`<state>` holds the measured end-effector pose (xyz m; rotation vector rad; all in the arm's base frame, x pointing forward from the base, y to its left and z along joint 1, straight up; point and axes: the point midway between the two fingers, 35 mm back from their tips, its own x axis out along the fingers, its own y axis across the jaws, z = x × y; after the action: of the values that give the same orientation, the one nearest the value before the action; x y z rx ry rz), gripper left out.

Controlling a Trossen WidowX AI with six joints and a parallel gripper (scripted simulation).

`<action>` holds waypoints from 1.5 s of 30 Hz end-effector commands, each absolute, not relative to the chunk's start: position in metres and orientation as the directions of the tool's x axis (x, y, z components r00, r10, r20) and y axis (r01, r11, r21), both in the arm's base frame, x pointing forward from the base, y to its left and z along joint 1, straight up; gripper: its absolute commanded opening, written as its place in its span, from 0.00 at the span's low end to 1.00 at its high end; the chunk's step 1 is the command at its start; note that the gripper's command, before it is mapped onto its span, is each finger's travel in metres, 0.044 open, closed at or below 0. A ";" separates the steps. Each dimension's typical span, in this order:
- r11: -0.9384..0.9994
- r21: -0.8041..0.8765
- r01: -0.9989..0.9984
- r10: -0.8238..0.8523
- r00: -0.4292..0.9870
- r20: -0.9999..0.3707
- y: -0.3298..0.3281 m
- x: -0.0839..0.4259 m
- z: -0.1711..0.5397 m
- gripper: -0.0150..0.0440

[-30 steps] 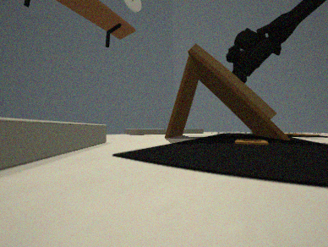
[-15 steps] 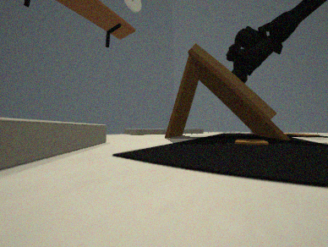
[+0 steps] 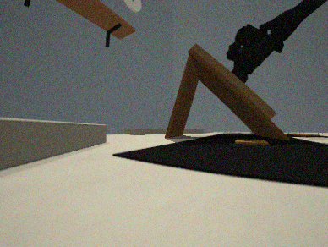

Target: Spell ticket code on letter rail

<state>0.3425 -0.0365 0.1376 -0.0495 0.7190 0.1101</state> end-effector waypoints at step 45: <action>0.993 -0.007 -0.115 0.082 0.749 -0.657 -0.029 0.330 0.149 0.75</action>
<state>0.3303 -0.0288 0.1455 -0.0442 0.7242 0.1036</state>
